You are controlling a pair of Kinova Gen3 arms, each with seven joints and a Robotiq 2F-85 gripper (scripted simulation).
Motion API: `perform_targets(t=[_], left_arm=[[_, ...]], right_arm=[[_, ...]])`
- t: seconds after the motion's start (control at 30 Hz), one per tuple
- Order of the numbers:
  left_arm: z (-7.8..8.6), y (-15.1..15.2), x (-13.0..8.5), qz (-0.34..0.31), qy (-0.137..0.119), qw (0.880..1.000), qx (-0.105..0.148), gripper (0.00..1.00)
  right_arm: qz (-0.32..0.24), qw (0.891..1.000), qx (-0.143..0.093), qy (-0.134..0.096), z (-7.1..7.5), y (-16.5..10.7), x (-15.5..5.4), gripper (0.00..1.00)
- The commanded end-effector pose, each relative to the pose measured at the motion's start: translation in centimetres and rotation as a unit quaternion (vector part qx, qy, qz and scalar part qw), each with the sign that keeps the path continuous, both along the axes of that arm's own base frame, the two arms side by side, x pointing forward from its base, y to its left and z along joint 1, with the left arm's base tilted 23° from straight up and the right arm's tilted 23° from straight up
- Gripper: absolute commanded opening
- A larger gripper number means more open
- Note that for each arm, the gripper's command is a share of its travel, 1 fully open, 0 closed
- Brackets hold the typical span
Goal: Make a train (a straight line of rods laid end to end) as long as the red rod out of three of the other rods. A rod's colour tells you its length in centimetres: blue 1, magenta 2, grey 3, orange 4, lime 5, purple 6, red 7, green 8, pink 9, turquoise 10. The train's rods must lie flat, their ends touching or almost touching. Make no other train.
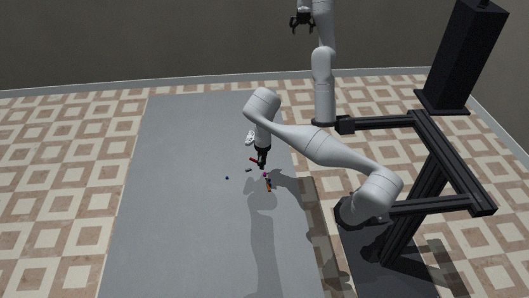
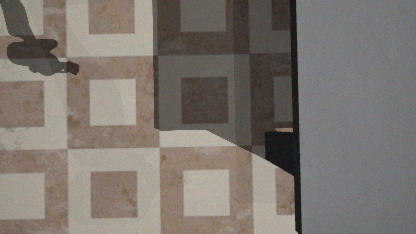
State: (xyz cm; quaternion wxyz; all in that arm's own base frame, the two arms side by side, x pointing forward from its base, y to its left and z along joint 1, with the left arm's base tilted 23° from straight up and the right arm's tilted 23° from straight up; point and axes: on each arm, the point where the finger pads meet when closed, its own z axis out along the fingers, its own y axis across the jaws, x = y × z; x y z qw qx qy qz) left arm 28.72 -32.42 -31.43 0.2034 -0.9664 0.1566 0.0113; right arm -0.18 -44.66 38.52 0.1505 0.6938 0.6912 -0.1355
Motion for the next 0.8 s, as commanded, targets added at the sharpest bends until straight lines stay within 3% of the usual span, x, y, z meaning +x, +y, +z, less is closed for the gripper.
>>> perform_targets(t=[0.0, 0.17, 0.33, 0.37, 0.77], left_arm=[[1.6, -0.7, 0.0, 0.000, -0.001, 1.000, -0.001, 0.376], [3.1, -1.4, -0.1, 0.000, -0.001, 1.000, -0.001, 0.376], [3.4, -1.5, -0.1, 0.000, -0.001, 1.000, -0.001, 0.376], [3.4, -1.5, -0.1, 0.000, -0.001, 1.000, -0.001, 1.000], [3.4, -1.5, -0.1, 0.000, -0.001, 1.000, -0.001, 1.000]], right_arm=[[0.000, 1.000, -0.001, 0.000, 0.1, 0.0, 0.0, 1.000], [0.000, 1.000, -0.001, 0.000, 0.1, 0.0, 0.0, 1.000], [0.000, 1.000, -0.001, 0.000, 0.1, 0.0, 0.0, 1.000], [0.000, 1.000, -0.001, 0.000, 0.1, 0.0, 0.0, 1.000], [0.000, 1.000, -0.001, 0.000, 0.1, 0.0, 0.0, 1.000]])
